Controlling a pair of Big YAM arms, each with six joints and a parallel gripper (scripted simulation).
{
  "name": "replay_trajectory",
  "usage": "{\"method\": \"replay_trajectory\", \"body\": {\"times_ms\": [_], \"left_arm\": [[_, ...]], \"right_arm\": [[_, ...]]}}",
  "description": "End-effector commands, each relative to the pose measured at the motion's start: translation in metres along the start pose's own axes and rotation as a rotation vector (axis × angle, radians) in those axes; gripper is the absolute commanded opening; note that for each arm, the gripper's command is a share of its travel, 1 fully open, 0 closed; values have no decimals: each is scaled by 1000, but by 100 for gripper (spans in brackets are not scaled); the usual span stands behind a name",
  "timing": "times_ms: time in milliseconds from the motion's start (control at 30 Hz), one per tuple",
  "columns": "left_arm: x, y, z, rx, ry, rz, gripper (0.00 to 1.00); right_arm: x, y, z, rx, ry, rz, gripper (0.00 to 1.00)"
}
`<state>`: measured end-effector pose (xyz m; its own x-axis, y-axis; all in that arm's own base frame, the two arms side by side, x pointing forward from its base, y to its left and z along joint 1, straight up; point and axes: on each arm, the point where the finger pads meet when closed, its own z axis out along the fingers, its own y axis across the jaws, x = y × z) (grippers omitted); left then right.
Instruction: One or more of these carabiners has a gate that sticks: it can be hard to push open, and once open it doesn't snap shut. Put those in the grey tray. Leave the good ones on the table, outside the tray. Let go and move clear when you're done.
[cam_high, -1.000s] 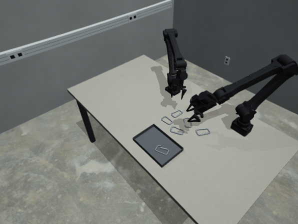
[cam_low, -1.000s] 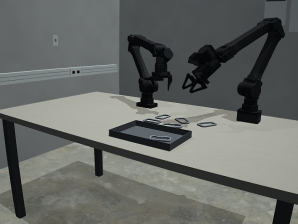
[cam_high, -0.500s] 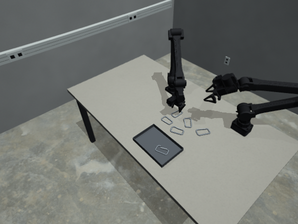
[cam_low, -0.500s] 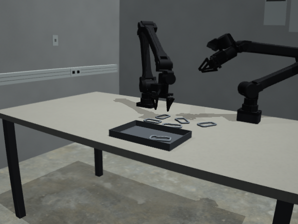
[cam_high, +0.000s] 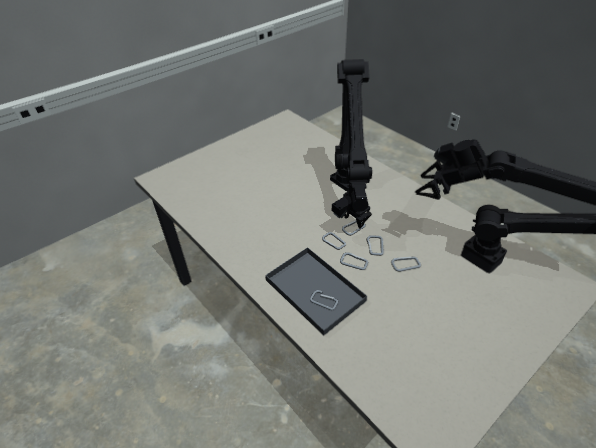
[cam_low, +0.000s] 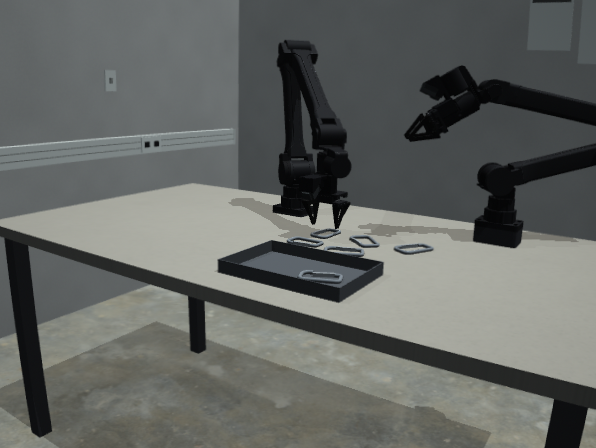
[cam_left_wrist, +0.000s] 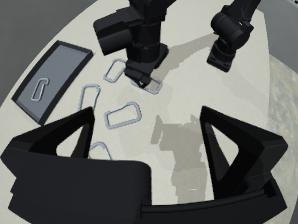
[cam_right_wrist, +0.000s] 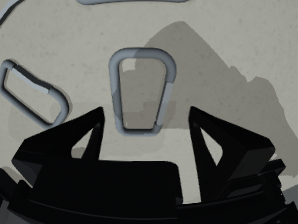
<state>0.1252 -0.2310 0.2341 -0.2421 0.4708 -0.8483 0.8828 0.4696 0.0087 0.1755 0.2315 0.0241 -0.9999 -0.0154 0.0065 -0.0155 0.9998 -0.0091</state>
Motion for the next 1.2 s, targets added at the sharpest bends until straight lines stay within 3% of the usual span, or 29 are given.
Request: {"method": "replay_trajectory", "body": {"times_ms": [0,733,800,1033,1167], "left_arm": [[-27,6,-13,-22,-50,-21,100],[-12,2,-5,-9,-20,-15,100],[-12,2,-5,-9,-20,-15,100],[-12,2,-5,-9,-20,-15,100],[-12,2,-5,-9,-20,-15,100]], "right_arm": [[-10,13,-13,-25,-18,15,79],[-9,13,21,-12,-8,25,79],[-9,13,21,-12,-8,25,56],[-7,9,20,-16,-12,26,46],[-7,9,20,-16,-12,26,46]]}}
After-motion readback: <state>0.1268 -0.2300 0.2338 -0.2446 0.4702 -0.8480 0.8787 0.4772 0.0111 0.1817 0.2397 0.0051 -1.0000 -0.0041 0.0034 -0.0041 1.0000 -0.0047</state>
